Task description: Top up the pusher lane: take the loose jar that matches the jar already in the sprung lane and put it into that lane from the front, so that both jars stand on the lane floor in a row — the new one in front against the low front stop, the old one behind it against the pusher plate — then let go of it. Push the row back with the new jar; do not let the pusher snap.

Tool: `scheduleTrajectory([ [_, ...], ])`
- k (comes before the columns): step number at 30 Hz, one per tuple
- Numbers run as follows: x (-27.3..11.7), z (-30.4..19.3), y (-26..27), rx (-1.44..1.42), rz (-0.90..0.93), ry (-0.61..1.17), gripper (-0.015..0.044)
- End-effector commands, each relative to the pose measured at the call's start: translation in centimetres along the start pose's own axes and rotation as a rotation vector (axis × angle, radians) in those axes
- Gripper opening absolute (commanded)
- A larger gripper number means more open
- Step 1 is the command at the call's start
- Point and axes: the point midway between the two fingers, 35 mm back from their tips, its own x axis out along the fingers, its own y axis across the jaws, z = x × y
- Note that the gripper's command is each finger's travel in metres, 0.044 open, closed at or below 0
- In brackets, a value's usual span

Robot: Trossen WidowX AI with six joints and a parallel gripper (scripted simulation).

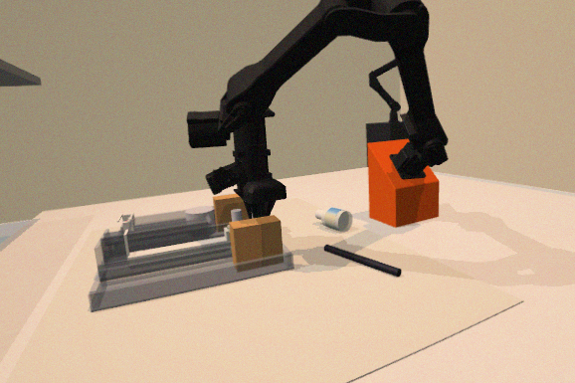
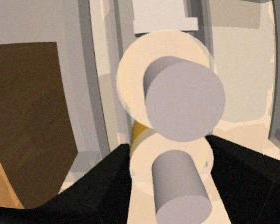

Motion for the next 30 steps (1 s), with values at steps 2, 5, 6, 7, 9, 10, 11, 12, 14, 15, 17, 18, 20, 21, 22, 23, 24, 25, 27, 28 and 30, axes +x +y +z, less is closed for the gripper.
scheduleTrajectory([
  [2, 0.0, 0.0, 0.0, -0.004, 0.002, 0.0, 0.021],
  [5, 0.0, 0.0, 0.0, -0.004, 0.002, 0.0, 0.0276],
  [6, 0.0, 0.0, 0.0, -0.004, 0.002, 0.0, 0.0276],
  [7, 0.0, 0.0, 0.0, -0.004, 0.002, 0.0, 0.0276],
  [9, -0.3, 0.0, 0.0, -0.004, 0.002, 0.0, 0.0276],
  [10, -0.5, 0.0, 0.0, -0.004, 0.002, 0.0, 0.0276],
  [11, -0.8, 0.0, 0.0, -0.004, 0.001, 0.0, 0.0276],
  [12, -1.1, 0.0, 0.0, -0.004, 0.001, 0.0, 0.0276],
  [14, -1.9, 0.0, 0.0, -0.004, 0.001, 0.0, 0.0276],
  [15, -2.0, 0.0, 0.0, -0.004, 0.001, 0.0, 0.0276],
  [17, -2.0, 0.0, 0.0, -0.004, 0.001, 0.0, 0.0276],
  [18, -2.0, 0.0, 0.0, -0.004, 0.001, 0.0, 0.0276],
  [20, -2.0, 0.0, -0.1, -0.004, 0.001, 0.0, 0.0276],
  [21, -2.0, -0.1, -0.1, -0.004, 0.001, 0.0, 0.0276],
  [22, -2.1, -0.3, -0.1, -0.004, 0.001, 0.0, 0.0276],
  [23, -2.1, -0.5, -0.1, -0.004, 0.001, 0.0, 0.0276],
  [24, -2.1, -0.7, -0.1, -0.004, 0.001, 0.0, 0.0276],
  [25, -2.1, -1.0, -0.1, -0.004, 0.001, 0.0, 0.0276],
  [27, -2.1, -1.7, -0.2, -0.004, 0.0, 0.0, 0.0276],
  [28, -2.1, -2.0, -0.2, -0.003, 0.0, 0.0, 0.0276],
  [30, -2.2, -2.7, -0.2, -0.003, 0.0, 0.001, 0.0276],
])
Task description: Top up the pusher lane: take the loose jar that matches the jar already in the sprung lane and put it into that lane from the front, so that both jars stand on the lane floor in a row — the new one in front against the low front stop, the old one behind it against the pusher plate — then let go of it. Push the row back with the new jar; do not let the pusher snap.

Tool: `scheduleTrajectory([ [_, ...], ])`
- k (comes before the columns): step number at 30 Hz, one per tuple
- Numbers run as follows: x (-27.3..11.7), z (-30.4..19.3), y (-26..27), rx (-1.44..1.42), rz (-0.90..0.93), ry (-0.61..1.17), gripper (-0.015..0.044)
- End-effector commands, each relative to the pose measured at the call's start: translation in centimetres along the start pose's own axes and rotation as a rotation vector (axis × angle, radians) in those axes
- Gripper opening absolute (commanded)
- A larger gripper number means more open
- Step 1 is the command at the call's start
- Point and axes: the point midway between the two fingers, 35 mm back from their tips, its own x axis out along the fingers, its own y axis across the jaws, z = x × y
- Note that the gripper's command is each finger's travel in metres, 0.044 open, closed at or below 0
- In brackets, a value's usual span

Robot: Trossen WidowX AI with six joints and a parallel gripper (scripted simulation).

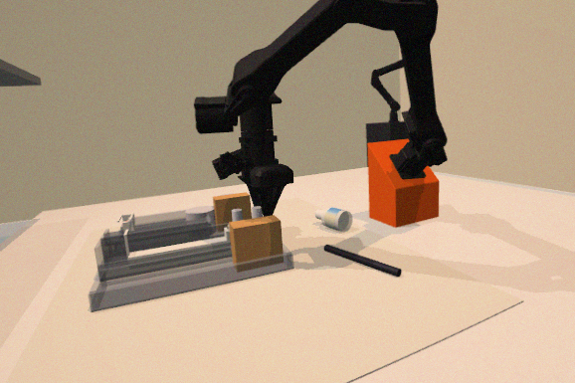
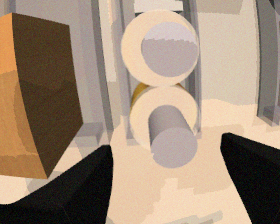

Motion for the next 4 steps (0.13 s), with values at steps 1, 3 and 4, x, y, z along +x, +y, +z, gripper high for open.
scheduleTrajectory([
  [1, 0.1, -1.7, -0.1, 0.002, -0.002, 0.008, 0.0276],
  [3, 0.1, -2.4, -0.2, 0.003, -0.002, 0.008, 0.0276],
  [4, 0.1, -2.7, -0.2, 0.003, -0.002, 0.008, 0.0276],
])
